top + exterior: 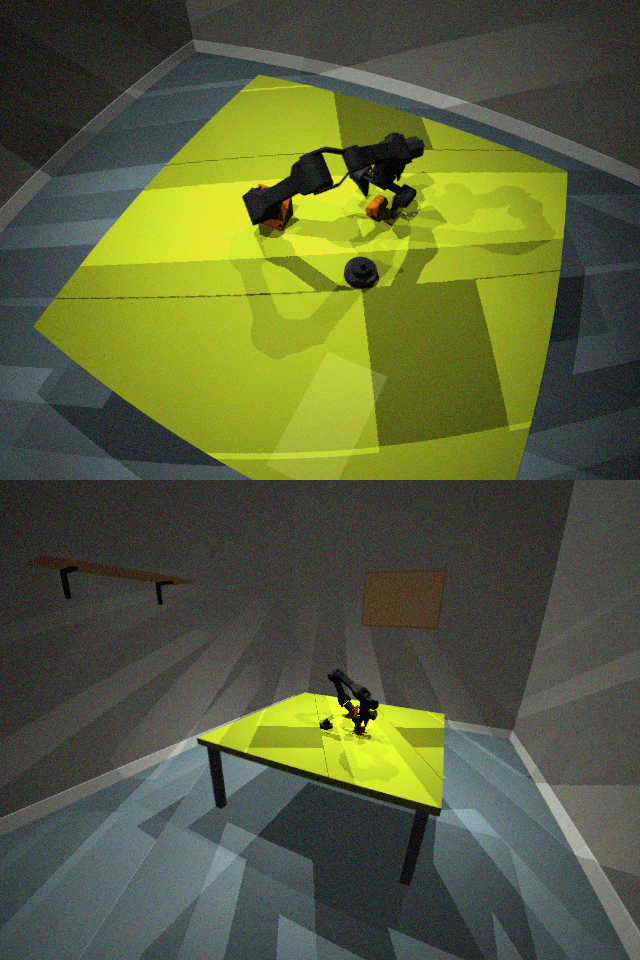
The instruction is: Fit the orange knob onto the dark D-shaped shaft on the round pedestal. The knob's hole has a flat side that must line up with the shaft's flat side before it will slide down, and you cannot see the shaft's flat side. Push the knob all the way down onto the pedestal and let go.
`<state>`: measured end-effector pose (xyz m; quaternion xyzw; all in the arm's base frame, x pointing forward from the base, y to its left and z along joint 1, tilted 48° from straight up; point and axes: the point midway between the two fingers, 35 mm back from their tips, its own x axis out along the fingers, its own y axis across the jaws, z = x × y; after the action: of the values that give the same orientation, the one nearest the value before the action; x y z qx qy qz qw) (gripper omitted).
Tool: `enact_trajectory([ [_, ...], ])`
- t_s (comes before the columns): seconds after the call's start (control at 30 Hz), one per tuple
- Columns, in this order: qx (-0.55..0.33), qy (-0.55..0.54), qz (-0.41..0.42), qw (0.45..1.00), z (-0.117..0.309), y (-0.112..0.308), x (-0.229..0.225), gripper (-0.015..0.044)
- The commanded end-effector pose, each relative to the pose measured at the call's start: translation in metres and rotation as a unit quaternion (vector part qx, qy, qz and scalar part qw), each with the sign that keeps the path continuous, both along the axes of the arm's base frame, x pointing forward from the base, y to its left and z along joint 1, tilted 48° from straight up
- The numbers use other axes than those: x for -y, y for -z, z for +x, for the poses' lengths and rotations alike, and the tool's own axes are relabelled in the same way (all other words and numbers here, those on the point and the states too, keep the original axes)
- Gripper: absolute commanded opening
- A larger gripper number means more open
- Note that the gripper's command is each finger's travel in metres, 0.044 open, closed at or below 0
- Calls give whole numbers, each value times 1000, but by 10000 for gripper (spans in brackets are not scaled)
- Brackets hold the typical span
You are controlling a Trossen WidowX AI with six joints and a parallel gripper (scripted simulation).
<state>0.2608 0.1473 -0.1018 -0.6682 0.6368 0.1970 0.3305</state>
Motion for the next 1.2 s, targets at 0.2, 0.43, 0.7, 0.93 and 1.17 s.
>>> enact_trajectory([
  [0.2, 0, -2, -2, 1000, 1, 6, 7, 361],
  [0.43, 0, -2, -2, 1000, 1, 6, 7, 240],
  [0.7, 0, -2, -2, 1000, 1, 6, 7, 240],
  [0.93, 0, -2, -2, 1000, 1, 6, 7, 193],
  [1.17, 0, -3, 3, 1000, 1, 6, 7, 179],
])
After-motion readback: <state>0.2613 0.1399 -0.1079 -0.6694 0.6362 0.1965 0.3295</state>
